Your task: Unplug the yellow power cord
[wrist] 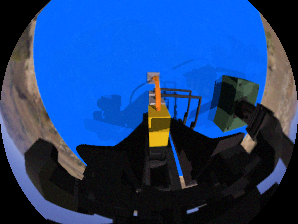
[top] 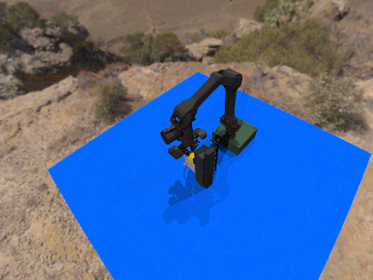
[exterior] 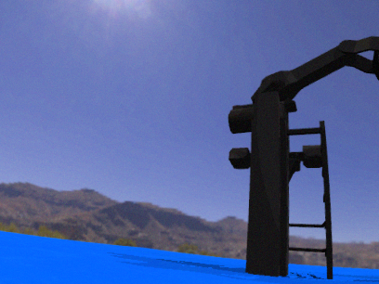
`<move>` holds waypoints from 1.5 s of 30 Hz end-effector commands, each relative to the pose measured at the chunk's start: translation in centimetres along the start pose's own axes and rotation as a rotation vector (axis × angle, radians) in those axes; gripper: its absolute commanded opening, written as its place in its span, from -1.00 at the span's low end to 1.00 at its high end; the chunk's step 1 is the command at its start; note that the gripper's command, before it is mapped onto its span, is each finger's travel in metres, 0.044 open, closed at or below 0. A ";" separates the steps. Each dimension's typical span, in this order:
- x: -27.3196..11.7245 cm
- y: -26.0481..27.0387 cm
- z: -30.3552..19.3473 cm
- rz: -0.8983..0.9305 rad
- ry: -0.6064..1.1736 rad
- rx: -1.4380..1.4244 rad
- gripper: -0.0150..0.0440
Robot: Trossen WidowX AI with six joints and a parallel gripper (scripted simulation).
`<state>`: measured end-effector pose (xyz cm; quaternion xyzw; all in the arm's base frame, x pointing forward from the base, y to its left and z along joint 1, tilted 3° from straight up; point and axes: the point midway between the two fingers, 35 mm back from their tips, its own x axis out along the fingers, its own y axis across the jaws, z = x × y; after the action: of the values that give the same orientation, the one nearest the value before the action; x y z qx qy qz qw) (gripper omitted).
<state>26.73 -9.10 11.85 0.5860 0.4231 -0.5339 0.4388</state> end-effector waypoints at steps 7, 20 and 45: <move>-0.5 -0.3 4.1 -0.001 -0.073 0.034 -0.49; -0.3 -0.4 3.6 0.000 -0.073 0.036 0.40; -2.0 -0.7 9.5 -0.001 -0.078 0.036 1.00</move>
<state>23.56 -18.16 13.35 0.5724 0.3941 -0.5654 0.4442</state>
